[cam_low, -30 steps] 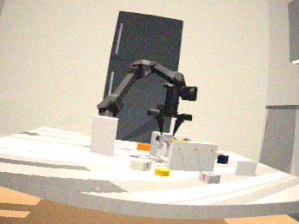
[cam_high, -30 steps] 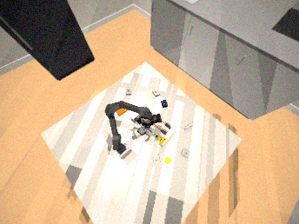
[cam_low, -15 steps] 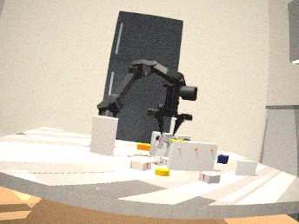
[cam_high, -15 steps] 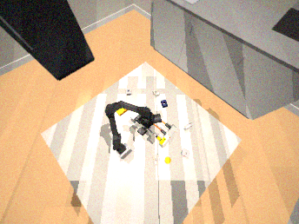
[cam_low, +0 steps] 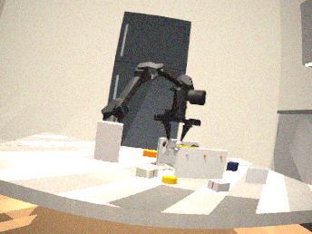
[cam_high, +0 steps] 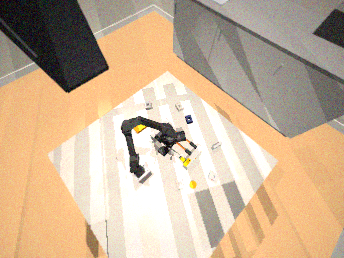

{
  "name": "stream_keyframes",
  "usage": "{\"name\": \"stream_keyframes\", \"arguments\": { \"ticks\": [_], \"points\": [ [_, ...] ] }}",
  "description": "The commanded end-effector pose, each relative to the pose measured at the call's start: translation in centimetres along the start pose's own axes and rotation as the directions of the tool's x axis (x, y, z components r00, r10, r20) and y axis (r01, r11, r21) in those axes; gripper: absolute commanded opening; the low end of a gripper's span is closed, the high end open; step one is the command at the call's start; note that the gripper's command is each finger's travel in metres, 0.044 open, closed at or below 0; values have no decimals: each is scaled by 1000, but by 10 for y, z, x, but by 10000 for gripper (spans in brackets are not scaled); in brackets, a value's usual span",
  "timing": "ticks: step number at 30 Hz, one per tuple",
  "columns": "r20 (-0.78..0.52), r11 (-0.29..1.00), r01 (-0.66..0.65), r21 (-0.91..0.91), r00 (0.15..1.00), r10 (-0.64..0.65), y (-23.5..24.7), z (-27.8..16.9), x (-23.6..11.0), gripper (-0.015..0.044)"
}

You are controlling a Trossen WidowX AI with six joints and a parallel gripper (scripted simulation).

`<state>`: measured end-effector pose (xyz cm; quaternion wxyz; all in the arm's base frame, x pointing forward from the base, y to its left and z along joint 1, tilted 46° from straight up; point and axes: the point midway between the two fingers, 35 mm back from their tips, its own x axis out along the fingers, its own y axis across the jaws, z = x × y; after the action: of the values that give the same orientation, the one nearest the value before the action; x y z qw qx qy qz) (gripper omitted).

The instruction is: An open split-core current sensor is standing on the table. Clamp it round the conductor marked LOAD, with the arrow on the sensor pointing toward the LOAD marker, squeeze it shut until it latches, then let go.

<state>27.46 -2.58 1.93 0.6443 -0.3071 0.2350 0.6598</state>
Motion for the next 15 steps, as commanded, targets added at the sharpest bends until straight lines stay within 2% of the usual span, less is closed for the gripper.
{"name": "stream_keyframes", "arguments": {
  "ticks": [1, 12, 15],
  "points": [
    [-2, 1000, -2, -2, 1000, 2, 0, 0, 0, 0],
    [-2, 1000, -2, -2, 1000, 2, 0, 0, 0, 0],
    [-2, 1000, -2, -2, 1000, 2, 0, 0, 0, 79]
  ]
}}
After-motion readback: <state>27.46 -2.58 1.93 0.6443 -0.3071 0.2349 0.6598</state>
